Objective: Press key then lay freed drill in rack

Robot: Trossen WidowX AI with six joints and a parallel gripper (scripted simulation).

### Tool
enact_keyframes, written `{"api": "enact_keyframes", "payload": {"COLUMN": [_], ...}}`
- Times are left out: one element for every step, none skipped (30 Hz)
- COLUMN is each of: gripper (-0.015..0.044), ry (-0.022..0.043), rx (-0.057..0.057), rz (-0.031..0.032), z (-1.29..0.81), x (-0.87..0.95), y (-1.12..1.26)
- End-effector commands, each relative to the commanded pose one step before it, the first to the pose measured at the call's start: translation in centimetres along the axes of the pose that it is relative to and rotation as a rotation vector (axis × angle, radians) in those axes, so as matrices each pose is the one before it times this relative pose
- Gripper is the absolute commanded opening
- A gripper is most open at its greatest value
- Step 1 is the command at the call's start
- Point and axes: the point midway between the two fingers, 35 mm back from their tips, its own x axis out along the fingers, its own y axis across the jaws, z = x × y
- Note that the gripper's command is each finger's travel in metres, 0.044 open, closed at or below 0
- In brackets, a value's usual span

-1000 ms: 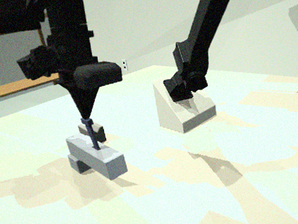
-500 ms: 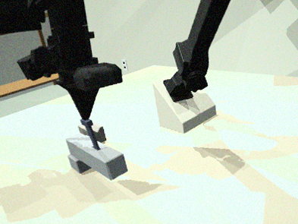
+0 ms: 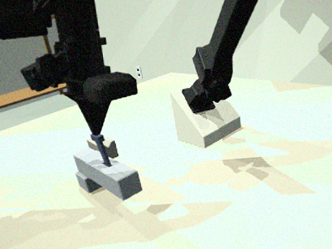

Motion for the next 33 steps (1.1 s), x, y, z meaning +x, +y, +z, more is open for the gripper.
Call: {"api": "enact_keyframes", "payload": {"gripper": [0.0,0.0,0.0,0.0,0.0,0.0,0.0,0.0,0.0,0.0,0.0,0.0,0.0026,0.0053,0.0079,0.0105,0.0131,0.0157,0.0184,0.021,0.0236,0.0263,0.0289,0.0315,0.0341,0.0368,0.0394,0.042,0.044,0.044,0.044,0.044,0.044], "ry": [0.06703,0.0,0.0,0.0,0.0,0.0,0.0,0.0,-0.00001,-0.00001,-0.00001,-0.00001,-0.00089,-0.00155,-0.00226,-0.00304,-0.00323,-0.00352,-0.00388,-0.00418,-0.00346,-0.00208,-0.00069,0.0,0.0,0.0,-0.01103,0.00093,0.0016,0.00202,0.00206,0.00207,0.00205], "rx": [-0.0008,0.0,0.0,0.0,0.0,0.0,0.0,0.0,0.0,0.0,0.0,0.0,0.0028,0.005,0.0073,0.0101,0.011,0.0122,0.0138,0.0153,0.013,0.0079,0.0026,0.0,0.0,0.0,-0.0265,-0.0454,-0.0757,-0.0926,-0.0927,-0.0927,-0.0927], "rz": [0.0299,0.00001,0.00001,0.00001,0.00001,0.00002,0.00002,0.00002,0.00002,0.00002,0.00002,0.00002,-0.00028,-0.00045,-0.00056,-0.00055,-0.00032,-0.00001,0.00045,0.00108,0.00141,0.00108,0.0004,0.0,0.0,0.0,-0.00182,-0.00035,-0.00046,-0.00036,-0.00013,0.00011,0.00034], "z": [-0.715,0.001,0.001,0.001,0.002,0.002,0.002,0.002,0.002,0.003,0.003,0.003,0.045,0.076,0.102,0.121,0.106,0.088,0.059,0.015,-0.029,-0.036,-0.015,0.0,0.0,0.0,0.189,0.151,0.201,0.146,0.028,-0.088,-0.2], "x": [2.367,0.032,0.033,0.035,0.036,0.036,0.039,0.043,0.047,0.05,0.054,0.057,-0.218,-0.388,-0.577,-0.798,-0.876,-0.987,-1.127,-1.261,-1.075,-0.659,-0.22,0.0,0.0,0.0,0.87,0.254,0.43,0.54,0.554,0.567,0.579], "y": [0.685,0.007,0.007,0.008,0.008,0.008,0.009,0.009,0.01,0.01,0.011,0.011,-0.024,-0.041,-0.059,-0.078,-0.08,-0.084,-0.086,-0.084,-0.061,-0.033,-0.01,0.0,0.0,0.0,-0.106,-0.454,-0.765,-0.946,-0.946,-0.93,-0.9]}}
